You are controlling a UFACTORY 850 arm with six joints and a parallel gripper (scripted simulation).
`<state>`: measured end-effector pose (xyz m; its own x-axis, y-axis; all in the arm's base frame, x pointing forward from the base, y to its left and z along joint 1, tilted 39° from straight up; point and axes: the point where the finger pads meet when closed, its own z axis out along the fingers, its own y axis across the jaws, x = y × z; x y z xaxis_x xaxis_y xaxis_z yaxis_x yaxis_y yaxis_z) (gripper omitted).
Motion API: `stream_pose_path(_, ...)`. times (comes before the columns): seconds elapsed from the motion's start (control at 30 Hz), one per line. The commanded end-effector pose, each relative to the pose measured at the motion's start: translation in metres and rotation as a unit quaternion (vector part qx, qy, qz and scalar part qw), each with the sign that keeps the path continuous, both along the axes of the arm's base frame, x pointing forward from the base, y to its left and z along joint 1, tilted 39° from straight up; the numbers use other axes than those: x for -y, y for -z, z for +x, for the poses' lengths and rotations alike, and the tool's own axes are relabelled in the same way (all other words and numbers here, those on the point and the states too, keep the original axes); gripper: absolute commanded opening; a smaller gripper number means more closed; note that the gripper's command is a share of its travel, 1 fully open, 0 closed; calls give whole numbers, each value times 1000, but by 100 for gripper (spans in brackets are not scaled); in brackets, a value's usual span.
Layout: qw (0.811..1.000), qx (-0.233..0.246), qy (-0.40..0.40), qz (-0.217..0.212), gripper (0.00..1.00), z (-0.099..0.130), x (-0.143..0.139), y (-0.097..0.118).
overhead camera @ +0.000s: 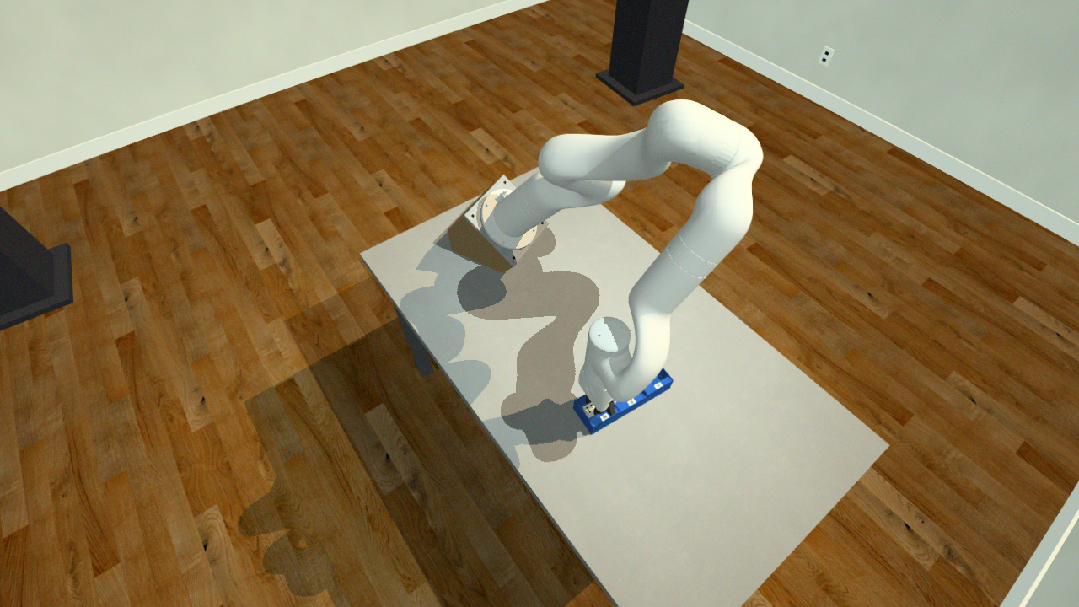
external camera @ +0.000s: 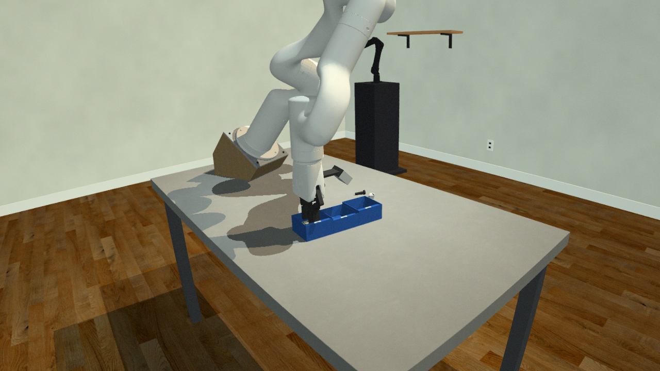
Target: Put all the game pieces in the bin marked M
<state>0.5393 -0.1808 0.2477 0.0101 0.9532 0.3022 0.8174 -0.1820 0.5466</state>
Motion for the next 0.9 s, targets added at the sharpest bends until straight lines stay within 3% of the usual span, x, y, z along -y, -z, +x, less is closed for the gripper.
stream_pose_path(0.0,1000,1,0,0,31,-2,1,-3)
stream_pose_path(0.87,1000,1,0,0,31,-21,9,-29)
